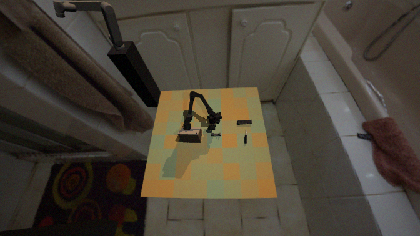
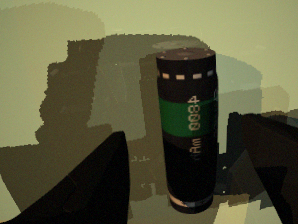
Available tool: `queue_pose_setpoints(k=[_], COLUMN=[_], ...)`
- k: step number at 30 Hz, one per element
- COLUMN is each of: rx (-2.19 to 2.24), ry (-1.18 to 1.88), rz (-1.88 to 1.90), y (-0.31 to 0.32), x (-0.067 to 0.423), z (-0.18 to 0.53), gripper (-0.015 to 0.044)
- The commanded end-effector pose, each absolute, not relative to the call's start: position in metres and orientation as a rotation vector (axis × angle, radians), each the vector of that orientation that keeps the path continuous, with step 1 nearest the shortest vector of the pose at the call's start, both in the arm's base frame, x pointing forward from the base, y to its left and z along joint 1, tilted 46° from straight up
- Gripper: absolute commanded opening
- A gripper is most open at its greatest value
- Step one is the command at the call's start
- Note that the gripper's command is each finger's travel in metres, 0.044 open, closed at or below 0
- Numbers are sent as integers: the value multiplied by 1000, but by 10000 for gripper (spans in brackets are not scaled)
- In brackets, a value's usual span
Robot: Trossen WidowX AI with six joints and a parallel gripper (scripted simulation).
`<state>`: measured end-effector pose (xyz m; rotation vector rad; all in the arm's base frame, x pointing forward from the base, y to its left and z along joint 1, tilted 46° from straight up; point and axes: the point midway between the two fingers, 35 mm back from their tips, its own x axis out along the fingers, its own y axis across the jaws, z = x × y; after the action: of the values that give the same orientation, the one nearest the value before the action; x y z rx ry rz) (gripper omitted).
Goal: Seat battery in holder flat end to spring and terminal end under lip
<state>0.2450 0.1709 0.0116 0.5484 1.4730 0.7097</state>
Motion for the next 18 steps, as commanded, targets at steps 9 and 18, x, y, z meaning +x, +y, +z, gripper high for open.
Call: queue_pose_setpoints(k=[9,18], rx=[550,550], ry=[1484,1484], rz=[702,702], y=[176,176], x=[241,241], z=[4,4], gripper=[119,69])
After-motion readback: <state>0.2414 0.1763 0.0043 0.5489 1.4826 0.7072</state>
